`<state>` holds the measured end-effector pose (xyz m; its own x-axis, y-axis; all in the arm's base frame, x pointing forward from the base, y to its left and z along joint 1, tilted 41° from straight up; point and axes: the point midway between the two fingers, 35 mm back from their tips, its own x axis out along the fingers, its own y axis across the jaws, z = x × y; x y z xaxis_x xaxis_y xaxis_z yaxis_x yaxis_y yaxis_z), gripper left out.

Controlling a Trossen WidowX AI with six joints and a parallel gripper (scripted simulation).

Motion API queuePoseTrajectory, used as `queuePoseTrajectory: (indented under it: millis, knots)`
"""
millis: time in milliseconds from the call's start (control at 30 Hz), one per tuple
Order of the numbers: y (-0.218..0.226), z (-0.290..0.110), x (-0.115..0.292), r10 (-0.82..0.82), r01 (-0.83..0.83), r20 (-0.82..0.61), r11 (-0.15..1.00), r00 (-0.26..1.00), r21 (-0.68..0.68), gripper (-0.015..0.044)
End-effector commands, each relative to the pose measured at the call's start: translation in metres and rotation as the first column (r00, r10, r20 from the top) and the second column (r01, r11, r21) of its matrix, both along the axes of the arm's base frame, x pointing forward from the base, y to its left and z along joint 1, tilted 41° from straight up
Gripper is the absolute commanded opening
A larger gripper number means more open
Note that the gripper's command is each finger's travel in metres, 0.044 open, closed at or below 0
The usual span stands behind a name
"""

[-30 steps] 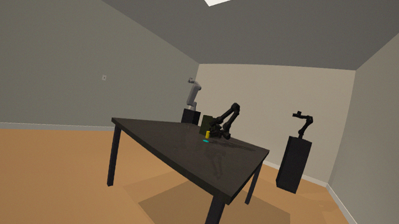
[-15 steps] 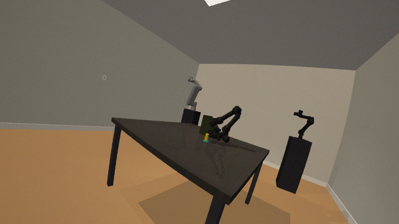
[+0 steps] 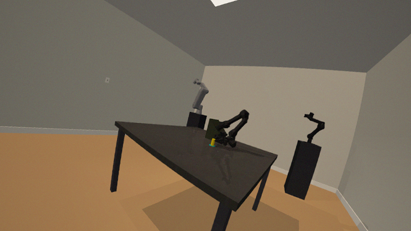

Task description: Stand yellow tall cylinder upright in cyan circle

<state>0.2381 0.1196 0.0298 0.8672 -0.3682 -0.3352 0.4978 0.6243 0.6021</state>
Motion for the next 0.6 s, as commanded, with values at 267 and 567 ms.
queuePoseTrajectory:
  millis: [267, 567]
  knots:
    - [0.000, 0.000, 0.000, -0.003, 0.003, 0.004, 1.000, 1.000, 0.002, 0.0400]
    - [-0.013, 0.022, 0.000, -0.005, 0.005, 0.003, 1.000, 1.000, 0.004, 0.0400]
